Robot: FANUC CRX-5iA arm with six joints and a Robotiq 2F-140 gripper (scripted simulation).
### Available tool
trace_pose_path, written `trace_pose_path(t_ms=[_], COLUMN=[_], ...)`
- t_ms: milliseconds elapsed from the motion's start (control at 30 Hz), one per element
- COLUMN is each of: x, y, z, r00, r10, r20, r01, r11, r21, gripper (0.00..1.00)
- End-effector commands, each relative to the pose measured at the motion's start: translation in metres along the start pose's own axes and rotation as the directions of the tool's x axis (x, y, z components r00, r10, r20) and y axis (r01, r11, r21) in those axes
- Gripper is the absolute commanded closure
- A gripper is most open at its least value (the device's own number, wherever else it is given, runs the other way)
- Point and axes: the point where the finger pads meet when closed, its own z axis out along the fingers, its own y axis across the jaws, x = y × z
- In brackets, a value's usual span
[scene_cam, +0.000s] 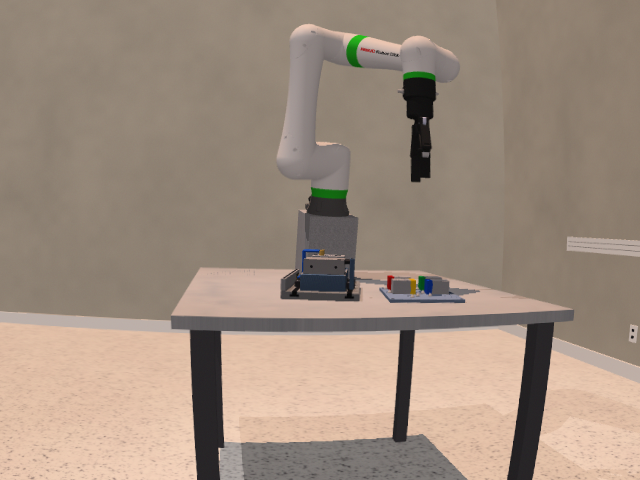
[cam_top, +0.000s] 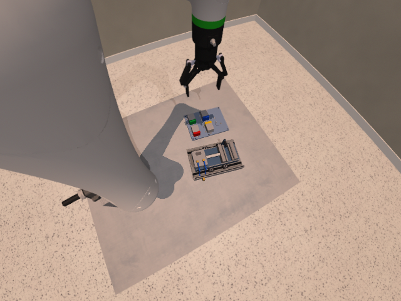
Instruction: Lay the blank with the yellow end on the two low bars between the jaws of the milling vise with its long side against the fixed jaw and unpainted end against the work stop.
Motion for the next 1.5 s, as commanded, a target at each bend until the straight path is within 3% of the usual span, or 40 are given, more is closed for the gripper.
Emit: trace_pose_path(t_ms=[0, 1467], x=[0.0003, 0.0053], y=[0.0003, 0.0076], z=[-0.0009, -0.0011], r00=[1.000, 1.000], r10=[0.000, 0.000], r20=[-0.001, -0.001], r01=[0.000, 0.000], r11=[1.000, 1.000], r21=[-0.002, -0.002], gripper=[0.00, 0.00])
